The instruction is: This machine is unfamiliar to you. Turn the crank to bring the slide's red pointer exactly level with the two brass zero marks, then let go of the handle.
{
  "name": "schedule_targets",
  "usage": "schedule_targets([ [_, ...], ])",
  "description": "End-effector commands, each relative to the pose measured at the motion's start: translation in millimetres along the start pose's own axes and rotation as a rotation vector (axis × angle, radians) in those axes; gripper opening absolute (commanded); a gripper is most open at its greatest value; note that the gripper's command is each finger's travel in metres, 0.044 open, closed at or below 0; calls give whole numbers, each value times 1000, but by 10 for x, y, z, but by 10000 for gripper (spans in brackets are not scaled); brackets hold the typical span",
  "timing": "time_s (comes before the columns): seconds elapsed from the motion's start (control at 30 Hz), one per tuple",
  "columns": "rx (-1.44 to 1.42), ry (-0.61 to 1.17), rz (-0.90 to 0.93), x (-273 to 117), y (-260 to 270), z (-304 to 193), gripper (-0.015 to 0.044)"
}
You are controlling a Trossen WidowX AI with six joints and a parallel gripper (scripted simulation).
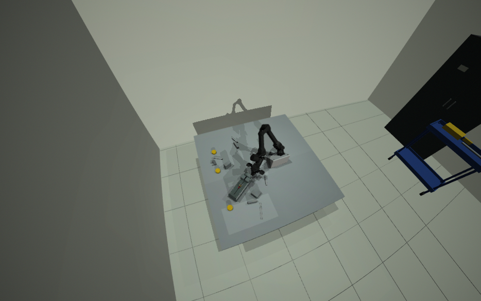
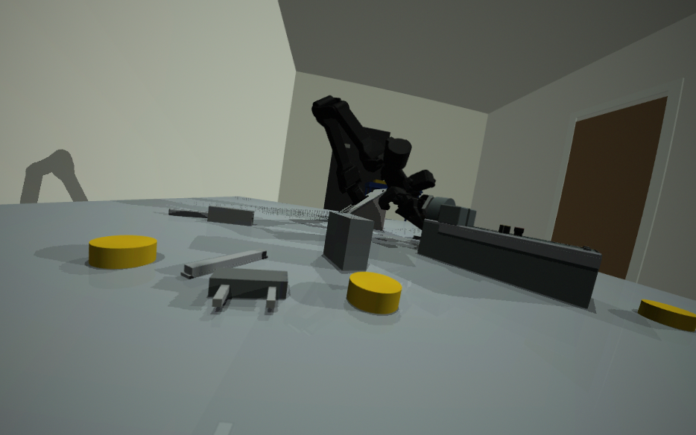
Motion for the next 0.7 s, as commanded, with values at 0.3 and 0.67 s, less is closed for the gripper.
schedule_targets([
  [0.3, 0, 0, 0, 0, 0, 0, 79],
  [0.67, 0, 0, 0, 0, 0, 0, 368],
])
Point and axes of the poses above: the point midway between the two fingers, 35 mm back from their tips, its own x axis out along the fingers, its own y axis across the jaws, z = x × y, the point moved 9 cm from there along -x, back along the fingers, and after that the axes turned 14 degrees about x, right-handed, at the moved point
